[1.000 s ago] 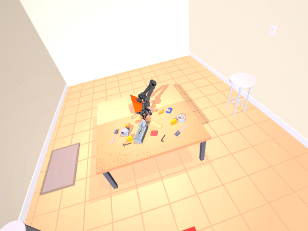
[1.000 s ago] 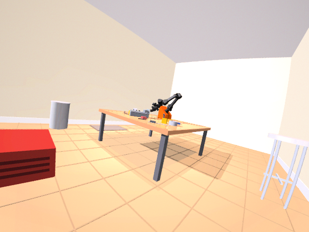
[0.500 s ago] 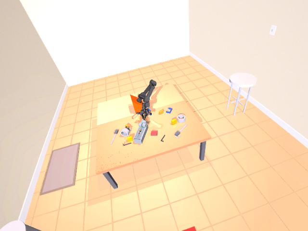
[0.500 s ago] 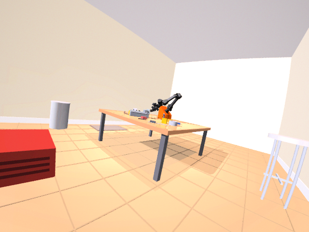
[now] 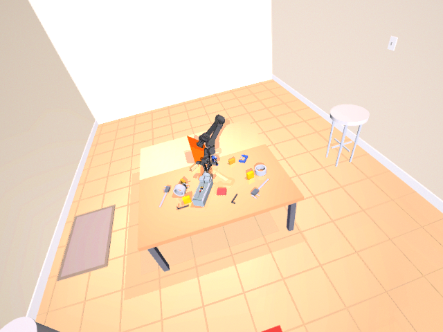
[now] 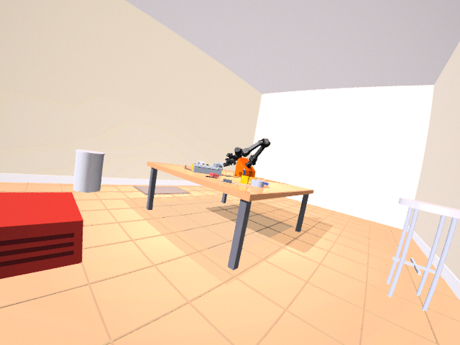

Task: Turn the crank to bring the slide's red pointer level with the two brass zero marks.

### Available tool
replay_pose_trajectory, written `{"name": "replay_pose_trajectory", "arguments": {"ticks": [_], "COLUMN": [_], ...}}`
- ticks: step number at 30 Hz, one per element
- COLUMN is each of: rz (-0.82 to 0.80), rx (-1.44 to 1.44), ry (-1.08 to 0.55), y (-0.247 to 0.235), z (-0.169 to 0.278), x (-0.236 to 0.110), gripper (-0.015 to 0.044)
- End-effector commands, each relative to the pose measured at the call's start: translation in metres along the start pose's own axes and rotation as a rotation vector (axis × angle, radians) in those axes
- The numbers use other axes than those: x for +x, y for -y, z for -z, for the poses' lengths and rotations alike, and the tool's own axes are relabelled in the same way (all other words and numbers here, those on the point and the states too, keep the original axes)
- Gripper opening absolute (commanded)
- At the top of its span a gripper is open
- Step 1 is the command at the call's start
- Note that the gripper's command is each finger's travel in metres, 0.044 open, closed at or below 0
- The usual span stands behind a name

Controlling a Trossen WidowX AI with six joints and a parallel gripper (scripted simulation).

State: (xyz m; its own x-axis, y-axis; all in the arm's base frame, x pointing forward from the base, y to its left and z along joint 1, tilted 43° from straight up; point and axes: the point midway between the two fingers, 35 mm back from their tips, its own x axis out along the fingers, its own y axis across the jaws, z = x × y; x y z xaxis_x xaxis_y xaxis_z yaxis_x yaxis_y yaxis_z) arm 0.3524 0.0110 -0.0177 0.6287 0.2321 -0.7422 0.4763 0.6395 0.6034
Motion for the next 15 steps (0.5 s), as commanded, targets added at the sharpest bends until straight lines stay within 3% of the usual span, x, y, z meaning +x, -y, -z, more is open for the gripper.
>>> {"name": "replay_pose_trajectory", "arguments": {"ticks": [1,15], "rz": [0.024,0.024], "rx": [0.006,0.006], "ry": [-0.007,-0.007], "y": [0.0081,0.0112], "z": [0.0033,0.0061], "x": [0.0032,0.0061], "gripper": [0.0000,0.0000]}}
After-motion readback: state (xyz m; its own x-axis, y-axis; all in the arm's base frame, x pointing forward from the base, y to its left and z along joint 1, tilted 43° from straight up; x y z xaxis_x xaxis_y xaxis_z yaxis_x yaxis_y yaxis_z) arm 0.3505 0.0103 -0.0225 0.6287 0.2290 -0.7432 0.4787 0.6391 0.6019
